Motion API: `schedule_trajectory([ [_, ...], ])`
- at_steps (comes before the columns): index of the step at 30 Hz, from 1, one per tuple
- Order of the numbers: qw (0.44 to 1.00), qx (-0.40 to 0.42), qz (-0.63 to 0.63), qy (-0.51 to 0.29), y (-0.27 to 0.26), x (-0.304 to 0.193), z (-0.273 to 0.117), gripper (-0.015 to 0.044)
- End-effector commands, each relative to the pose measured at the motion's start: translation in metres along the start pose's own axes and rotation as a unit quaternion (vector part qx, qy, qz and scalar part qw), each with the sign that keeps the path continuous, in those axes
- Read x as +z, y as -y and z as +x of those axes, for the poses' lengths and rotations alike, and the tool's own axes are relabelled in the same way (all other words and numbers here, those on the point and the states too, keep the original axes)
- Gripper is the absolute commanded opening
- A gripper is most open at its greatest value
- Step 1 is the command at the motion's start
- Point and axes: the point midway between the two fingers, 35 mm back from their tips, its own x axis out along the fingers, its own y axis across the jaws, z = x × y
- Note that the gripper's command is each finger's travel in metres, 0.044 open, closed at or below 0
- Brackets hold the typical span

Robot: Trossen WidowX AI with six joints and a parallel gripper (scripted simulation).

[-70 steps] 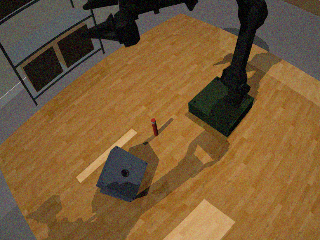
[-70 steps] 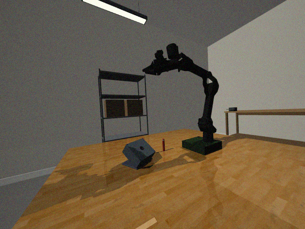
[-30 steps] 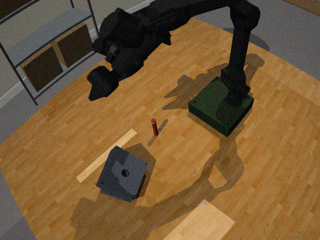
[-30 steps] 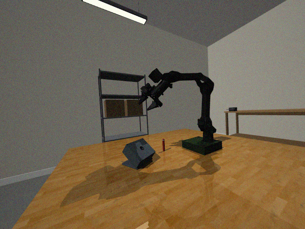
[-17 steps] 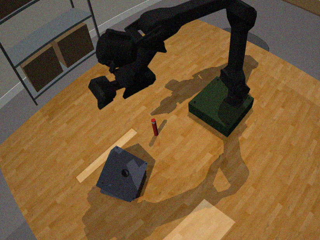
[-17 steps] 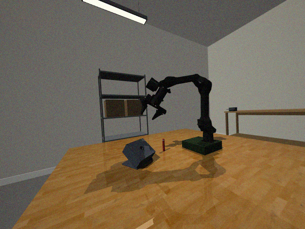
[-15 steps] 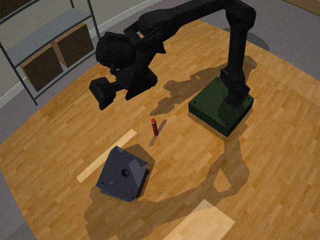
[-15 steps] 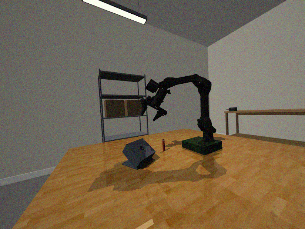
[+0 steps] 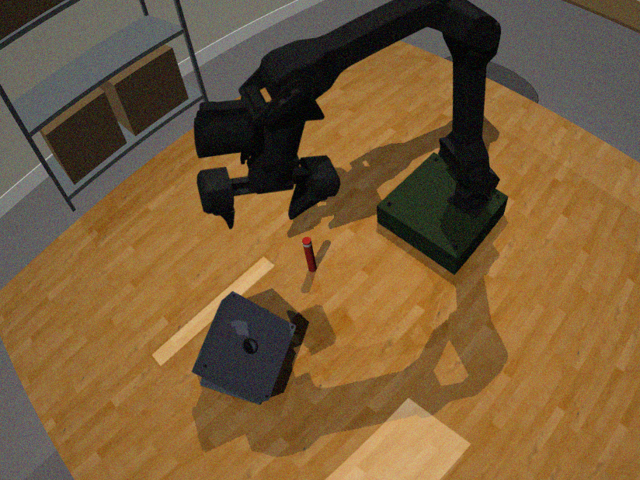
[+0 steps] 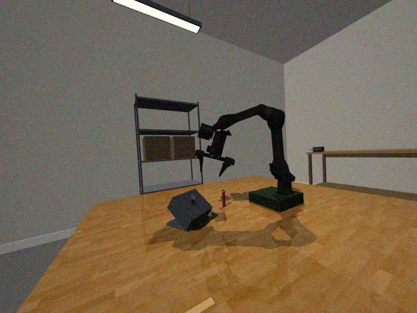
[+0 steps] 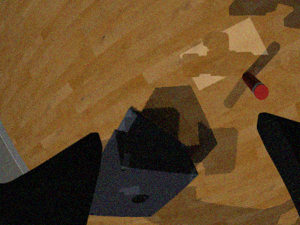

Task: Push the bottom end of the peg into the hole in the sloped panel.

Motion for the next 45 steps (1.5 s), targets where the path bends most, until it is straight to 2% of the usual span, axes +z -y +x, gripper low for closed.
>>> schedule_trajectory([
  [1, 0.997, -0.048, 0.064, -0.009, 0.019, 0.000, 0.016, 0.0440],
  [16, 0.958, -0.157, 0.239, -0.008, 0.064, -0.001, 0.040, 0.0440],
  [27, 0.958, -0.158, 0.241, -0.008, 0.065, -0.001, 0.042, 0.0440],
  [45, 0.958, -0.158, 0.241, -0.008, 0.072, -0.003, 0.069, 0.0440],
])
